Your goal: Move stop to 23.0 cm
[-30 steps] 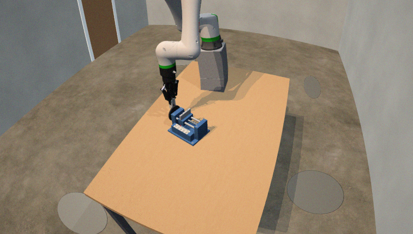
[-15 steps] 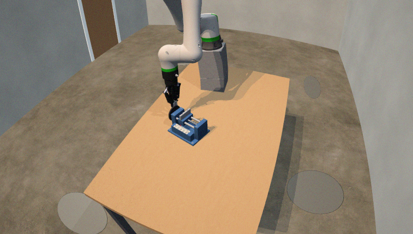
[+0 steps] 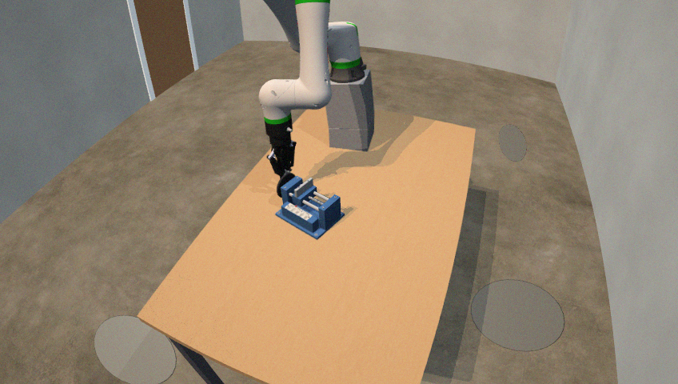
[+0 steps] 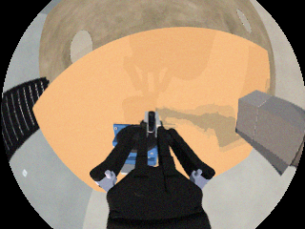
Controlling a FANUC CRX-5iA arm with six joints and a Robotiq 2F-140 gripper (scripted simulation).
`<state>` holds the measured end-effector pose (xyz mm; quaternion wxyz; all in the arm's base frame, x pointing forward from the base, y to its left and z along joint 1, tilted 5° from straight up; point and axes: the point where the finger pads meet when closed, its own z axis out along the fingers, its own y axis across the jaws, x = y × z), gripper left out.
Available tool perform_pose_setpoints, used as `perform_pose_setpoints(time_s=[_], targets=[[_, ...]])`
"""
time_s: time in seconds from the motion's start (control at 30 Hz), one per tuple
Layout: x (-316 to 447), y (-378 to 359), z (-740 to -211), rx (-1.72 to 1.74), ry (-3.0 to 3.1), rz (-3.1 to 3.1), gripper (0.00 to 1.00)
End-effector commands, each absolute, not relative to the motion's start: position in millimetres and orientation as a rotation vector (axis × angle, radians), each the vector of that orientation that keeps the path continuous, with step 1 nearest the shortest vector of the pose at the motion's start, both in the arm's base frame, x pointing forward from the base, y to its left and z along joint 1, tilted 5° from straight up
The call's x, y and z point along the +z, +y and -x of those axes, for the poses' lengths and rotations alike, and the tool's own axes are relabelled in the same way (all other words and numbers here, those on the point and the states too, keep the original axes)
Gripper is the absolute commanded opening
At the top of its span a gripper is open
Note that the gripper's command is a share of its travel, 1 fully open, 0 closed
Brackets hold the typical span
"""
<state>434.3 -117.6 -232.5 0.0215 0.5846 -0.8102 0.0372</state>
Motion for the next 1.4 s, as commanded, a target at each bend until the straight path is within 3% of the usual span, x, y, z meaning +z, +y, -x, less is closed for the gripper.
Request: perform_pose_setpoints(time_s=[0.0,1.37], targets=[[-235.6,-118.7,-436.8,0.116,-2.511,-1.812,0.04],[-245.0,-131.1,-471.7,0.116,-2.511,-1.812,0.04]])
